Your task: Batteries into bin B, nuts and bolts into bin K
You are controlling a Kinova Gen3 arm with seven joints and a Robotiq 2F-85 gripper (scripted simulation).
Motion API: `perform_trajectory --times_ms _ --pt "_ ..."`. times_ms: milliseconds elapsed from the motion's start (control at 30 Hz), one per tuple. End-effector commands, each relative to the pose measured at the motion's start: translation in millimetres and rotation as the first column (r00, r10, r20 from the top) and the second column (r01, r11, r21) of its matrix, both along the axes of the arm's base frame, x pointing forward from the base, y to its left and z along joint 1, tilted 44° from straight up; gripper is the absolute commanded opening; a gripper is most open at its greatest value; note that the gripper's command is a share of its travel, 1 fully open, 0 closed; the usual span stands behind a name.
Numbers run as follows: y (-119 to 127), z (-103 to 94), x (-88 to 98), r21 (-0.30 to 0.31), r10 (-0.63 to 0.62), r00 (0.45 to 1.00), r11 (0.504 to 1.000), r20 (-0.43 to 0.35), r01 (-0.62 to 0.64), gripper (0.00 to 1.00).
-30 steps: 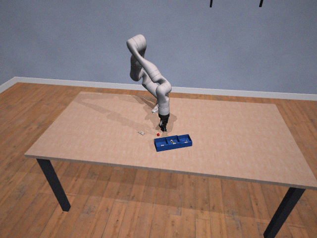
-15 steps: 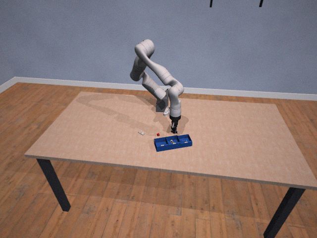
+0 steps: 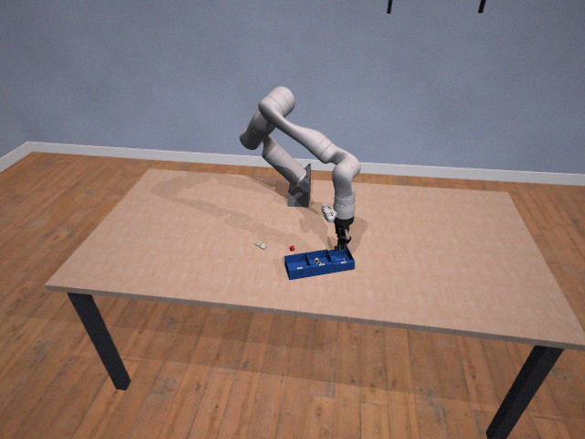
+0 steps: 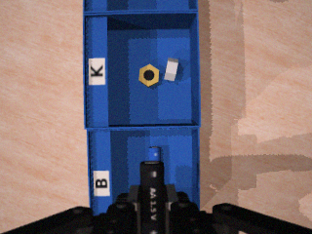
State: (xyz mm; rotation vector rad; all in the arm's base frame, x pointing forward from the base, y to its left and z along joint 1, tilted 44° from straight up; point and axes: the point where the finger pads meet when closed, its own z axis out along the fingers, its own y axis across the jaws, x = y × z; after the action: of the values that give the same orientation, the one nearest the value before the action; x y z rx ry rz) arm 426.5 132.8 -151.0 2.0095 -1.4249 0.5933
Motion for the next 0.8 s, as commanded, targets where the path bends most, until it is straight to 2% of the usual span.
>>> perform_trajectory --times_ms 0,767 --pt "-2.0 -4.3 -0.2 -0.005 -0.002 1.0 1.0 -0.003 0.002 0.09" --pt "-7.8 -7.0 -0.3 -0.005 -0.002 1.0 1.0 -0.003 0.002 0.09"
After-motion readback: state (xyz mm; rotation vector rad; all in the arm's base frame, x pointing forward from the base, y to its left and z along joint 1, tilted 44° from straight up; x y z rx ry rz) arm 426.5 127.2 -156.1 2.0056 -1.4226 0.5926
